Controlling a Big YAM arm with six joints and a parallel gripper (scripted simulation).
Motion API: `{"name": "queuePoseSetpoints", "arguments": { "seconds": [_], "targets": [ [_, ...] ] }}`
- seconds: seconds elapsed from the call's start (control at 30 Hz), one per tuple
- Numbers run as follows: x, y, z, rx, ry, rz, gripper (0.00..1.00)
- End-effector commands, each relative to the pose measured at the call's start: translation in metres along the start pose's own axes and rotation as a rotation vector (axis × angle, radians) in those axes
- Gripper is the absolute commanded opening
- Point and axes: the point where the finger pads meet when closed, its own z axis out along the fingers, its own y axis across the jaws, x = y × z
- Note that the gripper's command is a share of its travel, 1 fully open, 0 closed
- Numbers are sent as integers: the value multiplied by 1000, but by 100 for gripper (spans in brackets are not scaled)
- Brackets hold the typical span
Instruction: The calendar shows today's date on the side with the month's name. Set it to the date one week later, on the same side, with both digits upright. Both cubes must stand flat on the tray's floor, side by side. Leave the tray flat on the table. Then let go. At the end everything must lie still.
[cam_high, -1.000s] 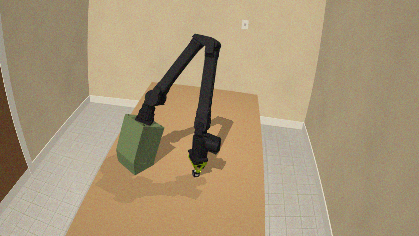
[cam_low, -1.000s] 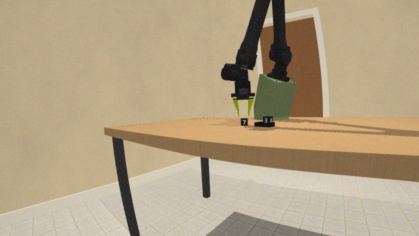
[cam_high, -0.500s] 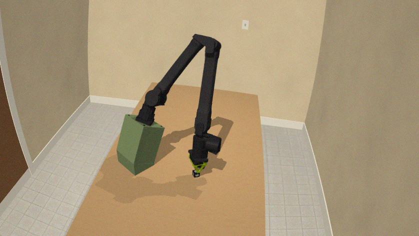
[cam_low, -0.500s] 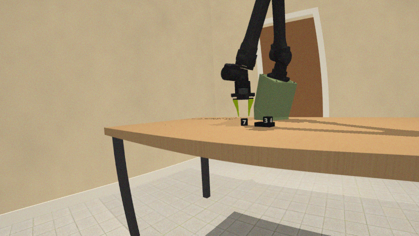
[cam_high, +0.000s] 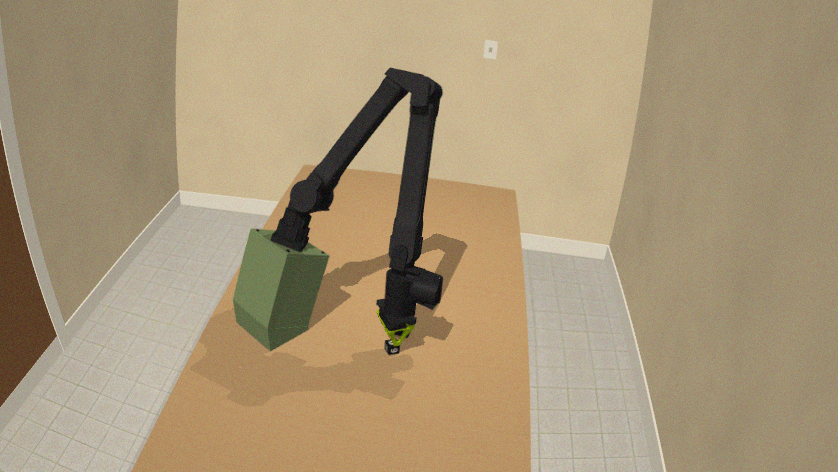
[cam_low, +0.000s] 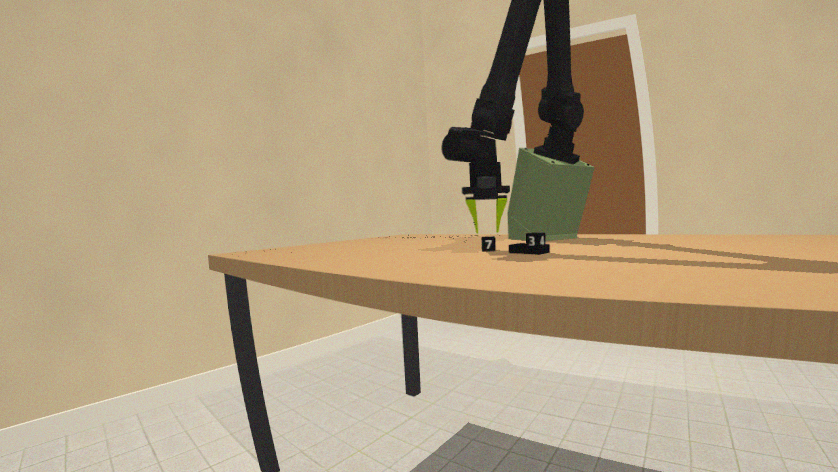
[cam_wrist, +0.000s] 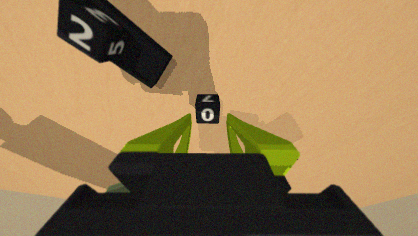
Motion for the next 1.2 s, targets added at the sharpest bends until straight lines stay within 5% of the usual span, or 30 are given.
{"name": "queuePoseSetpoints", "arguments": {
  "seconds": [0.0,1.17],
  "targets": [
    [-5,1,3,-4,4,-4,44],
    [-1,4,2,-2,2,-5,44]
  ]
}}
